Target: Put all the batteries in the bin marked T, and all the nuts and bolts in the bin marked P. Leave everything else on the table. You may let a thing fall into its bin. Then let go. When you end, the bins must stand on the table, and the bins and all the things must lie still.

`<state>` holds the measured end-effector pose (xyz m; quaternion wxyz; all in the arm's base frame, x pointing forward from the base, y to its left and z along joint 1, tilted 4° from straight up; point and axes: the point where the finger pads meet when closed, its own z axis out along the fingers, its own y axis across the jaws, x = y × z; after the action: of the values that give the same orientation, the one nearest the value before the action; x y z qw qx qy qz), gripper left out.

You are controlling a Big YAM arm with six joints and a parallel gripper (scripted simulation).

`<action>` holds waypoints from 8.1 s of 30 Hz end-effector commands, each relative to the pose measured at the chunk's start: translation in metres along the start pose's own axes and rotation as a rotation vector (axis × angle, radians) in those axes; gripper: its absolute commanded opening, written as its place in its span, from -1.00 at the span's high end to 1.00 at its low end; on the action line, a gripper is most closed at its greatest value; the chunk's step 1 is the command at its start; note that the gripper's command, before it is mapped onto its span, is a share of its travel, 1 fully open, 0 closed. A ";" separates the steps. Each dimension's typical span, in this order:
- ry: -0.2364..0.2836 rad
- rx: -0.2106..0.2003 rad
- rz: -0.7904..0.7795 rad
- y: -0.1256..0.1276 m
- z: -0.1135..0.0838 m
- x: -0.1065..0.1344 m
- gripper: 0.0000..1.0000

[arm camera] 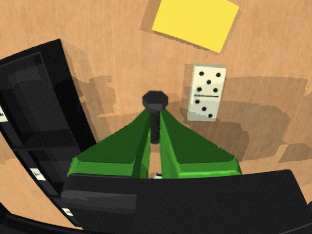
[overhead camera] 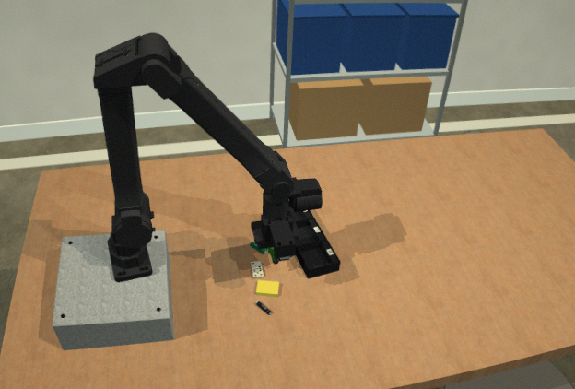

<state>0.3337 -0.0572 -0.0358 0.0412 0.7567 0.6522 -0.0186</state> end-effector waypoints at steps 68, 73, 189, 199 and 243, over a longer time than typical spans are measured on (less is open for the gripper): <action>0.012 -0.024 0.007 0.030 -0.030 0.006 1.00; 0.012 -0.025 0.007 0.030 -0.030 0.006 1.00; 0.011 -0.027 -0.143 0.095 -0.021 0.000 1.00; 0.010 -0.036 -0.143 0.128 -0.025 0.000 1.00; 0.012 -0.005 -0.140 0.101 0.014 0.000 1.00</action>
<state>0.4363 -0.0703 -0.0352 0.0391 0.7117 0.7012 -0.0153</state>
